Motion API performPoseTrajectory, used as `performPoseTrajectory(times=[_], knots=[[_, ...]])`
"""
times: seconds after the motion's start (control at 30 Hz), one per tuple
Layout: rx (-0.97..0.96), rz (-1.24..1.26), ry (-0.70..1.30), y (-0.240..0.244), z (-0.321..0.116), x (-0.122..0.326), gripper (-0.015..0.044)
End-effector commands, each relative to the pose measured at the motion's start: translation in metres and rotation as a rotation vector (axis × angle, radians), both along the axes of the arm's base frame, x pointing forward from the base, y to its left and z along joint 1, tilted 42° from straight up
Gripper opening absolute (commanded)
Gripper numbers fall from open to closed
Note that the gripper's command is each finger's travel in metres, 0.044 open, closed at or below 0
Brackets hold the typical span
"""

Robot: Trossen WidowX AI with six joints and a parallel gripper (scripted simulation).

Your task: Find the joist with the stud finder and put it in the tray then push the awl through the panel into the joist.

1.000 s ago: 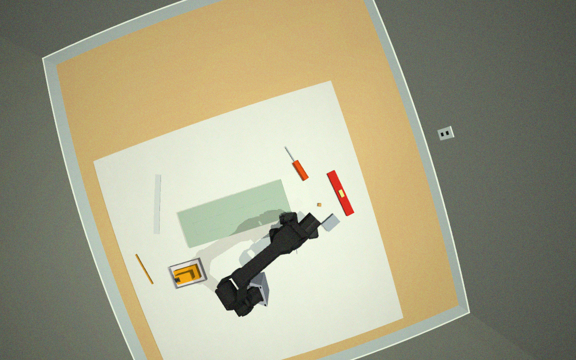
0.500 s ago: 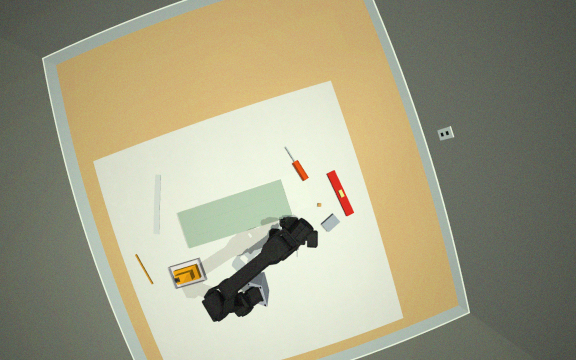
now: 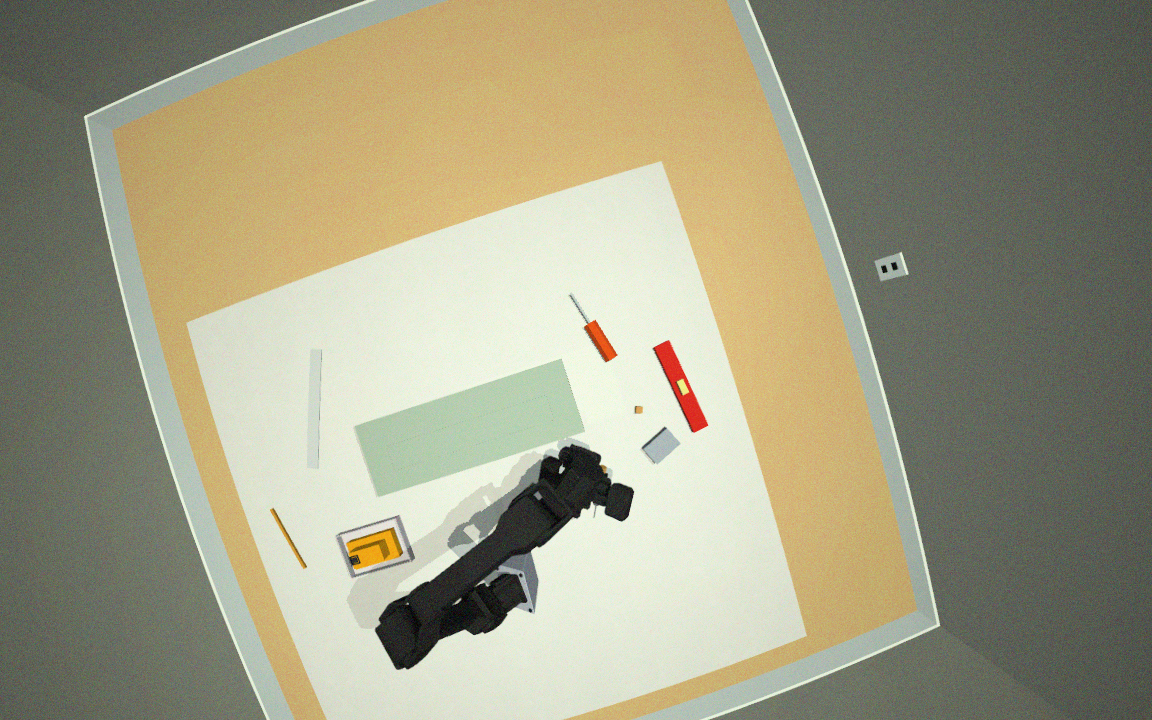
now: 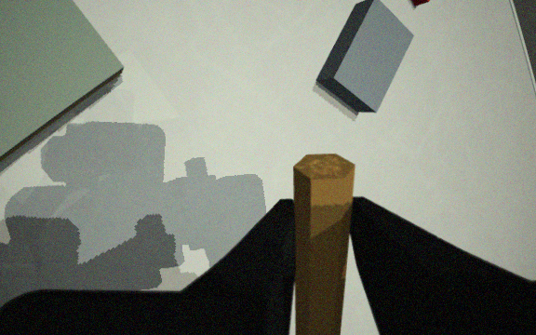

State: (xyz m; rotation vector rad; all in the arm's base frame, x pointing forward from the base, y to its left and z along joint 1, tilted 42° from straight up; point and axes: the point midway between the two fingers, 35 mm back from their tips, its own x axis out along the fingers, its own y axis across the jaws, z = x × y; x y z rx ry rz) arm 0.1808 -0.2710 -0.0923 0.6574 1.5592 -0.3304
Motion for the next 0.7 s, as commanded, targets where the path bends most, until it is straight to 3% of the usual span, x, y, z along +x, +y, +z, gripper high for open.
performPoseTrajectory(times=[0.0,0.67], knots=[[-0.099,-0.08,0.015,-0.006,0.008,-0.005,0.0],[-0.473,-0.478,-0.002,-0.014,0.037,-0.034,0.0]])
